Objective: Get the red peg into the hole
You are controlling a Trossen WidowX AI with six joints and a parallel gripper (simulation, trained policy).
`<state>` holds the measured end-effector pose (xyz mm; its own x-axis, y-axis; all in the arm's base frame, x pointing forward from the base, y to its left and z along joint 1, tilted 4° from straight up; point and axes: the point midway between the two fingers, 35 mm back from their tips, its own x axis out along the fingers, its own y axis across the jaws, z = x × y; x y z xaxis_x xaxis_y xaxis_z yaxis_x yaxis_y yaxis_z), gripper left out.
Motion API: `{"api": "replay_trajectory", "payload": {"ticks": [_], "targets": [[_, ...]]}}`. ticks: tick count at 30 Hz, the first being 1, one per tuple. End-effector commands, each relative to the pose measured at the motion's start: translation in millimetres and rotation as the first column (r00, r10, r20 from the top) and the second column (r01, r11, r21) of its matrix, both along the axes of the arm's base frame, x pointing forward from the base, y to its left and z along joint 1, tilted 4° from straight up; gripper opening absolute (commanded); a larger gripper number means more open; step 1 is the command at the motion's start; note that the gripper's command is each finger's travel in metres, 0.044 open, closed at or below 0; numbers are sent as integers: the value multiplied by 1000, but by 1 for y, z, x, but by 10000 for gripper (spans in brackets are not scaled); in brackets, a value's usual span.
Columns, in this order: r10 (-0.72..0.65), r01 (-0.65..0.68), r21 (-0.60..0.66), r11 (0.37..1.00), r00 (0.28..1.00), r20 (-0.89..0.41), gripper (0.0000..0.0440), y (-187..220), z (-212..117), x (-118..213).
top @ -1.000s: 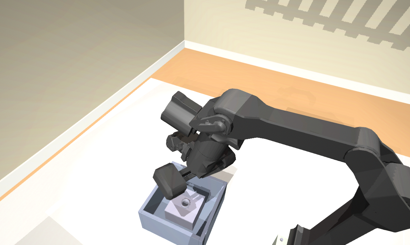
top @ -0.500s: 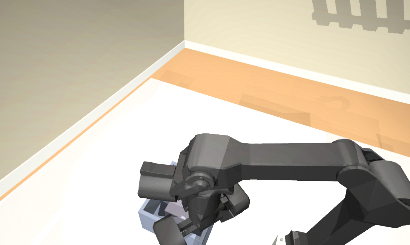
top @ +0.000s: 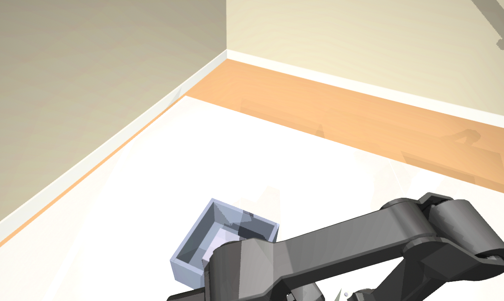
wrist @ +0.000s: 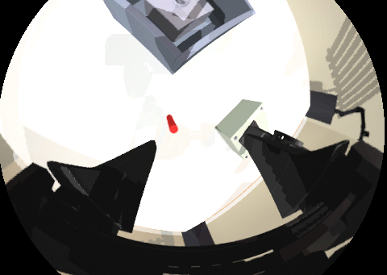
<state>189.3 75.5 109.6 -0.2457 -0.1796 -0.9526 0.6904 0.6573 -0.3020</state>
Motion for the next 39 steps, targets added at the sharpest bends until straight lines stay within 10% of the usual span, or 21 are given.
{"api": "replay_trajectory", "payload": {"ticks": [1, 28, 39], "targets": [[2, -3, -32, 999, 1000, -13, 440, 8, -13, -7], [106, -100, -70, 993, 990, 97, 434, 17, -124, -7], [103, -98, -73, 992, 992, 66, 175, 13, -149, -14]]}}
